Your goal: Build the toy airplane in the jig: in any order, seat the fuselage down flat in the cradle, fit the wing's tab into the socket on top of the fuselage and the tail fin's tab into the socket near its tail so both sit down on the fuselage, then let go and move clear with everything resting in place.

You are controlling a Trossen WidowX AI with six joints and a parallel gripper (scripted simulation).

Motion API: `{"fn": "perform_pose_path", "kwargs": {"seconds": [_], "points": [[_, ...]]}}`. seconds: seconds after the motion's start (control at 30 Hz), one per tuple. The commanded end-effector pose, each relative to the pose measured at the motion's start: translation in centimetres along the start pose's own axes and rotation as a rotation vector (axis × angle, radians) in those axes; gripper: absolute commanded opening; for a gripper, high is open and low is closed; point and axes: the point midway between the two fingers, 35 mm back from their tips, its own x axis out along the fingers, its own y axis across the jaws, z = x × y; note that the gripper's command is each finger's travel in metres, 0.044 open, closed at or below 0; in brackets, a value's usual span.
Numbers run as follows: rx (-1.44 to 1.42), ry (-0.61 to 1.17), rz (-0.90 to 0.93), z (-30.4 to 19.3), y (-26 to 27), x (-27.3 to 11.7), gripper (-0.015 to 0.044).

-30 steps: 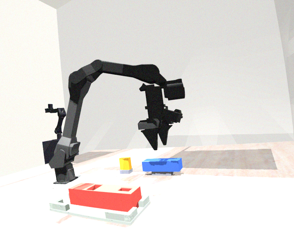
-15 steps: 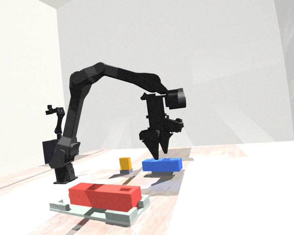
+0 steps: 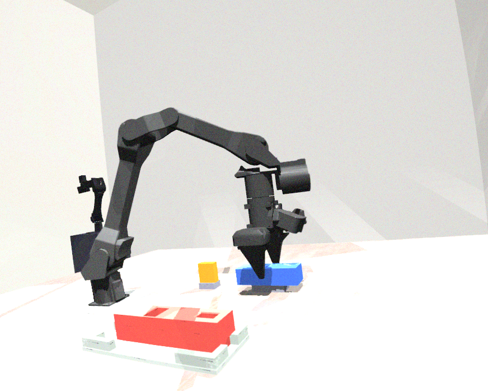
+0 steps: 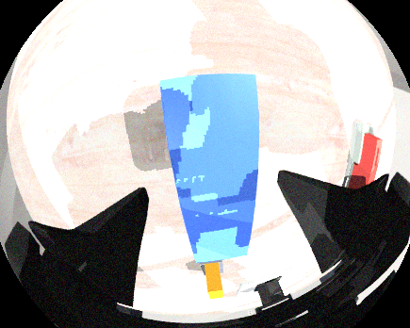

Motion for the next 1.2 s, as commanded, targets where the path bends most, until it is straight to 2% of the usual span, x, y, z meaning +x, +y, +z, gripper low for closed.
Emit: {"fn": "perform_pose_path", "kwargs": {"seconds": [0.0,0.17,0.47,0.73,0.93,1.17], "points": [[0.001,0.005,-0.001,-0.1,0.0,0.8,0.0440],[0.001,0.005,-0.001,-0.2,-0.1,1.3,0.0440],[0.001,0.005,-0.001,-0.2,-0.1,1.3,0.0204],[0.001,0.005,-0.001,-0.2,-0.1,1.3,0.0150],[0.005,0.008,-0.001,-0.1,0.0,0.8,0.0000],[0.012,0.015,-0.003,0.1,0.1,-1.2,0.0000]]}}
